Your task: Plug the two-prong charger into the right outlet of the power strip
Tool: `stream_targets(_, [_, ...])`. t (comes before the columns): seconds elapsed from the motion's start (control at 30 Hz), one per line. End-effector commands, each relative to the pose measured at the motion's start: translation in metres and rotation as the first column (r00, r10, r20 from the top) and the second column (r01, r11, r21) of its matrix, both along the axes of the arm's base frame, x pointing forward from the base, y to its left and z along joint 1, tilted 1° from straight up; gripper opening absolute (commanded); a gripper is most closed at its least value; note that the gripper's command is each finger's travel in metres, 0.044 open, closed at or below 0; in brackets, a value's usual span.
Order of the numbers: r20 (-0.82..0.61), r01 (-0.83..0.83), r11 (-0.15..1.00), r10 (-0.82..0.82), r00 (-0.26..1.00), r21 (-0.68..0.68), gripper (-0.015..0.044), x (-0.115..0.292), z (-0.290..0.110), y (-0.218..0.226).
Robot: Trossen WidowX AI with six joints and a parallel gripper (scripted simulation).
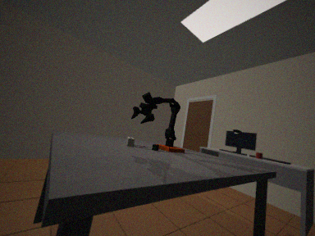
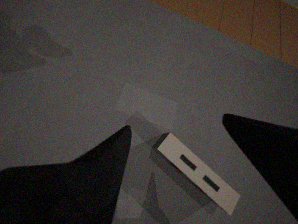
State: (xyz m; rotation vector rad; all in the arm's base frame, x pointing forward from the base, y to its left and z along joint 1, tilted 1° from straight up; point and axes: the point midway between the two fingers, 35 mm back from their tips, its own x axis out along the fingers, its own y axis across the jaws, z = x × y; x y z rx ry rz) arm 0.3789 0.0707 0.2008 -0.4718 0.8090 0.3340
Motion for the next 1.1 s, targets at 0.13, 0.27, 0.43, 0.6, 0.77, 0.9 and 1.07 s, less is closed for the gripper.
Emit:
stream_targets(0.13, [-0.299,0.017,1.000,-0.014,0.954,0.009,0.0440,-0.051,-0.061,0.025])
stream_targets(0.27, [-0.425,0.030,0.999,-0.032,0.905,-0.012,0.0440,-0.079,-0.082,0.033])
stream_targets(0.43, [-0.556,0.044,0.998,-0.067,0.828,-0.054,0.0440,-0.114,-0.102,0.040])
stream_targets(0.6, [-0.656,0.052,0.992,-0.113,0.746,-0.113,0.0440,-0.147,-0.115,0.043])
stream_targets(0.77, [-0.669,0.052,0.991,-0.121,0.734,-0.122,0.0440,-0.152,-0.116,0.045])
stream_targets(0.9, [-0.669,0.052,0.991,-0.121,0.734,-0.122,0.0440,-0.152,-0.117,0.046])
stream_targets(1.07, [-0.669,0.052,0.991,-0.121,0.734,-0.122,0.0440,-0.152,-0.125,0.046])
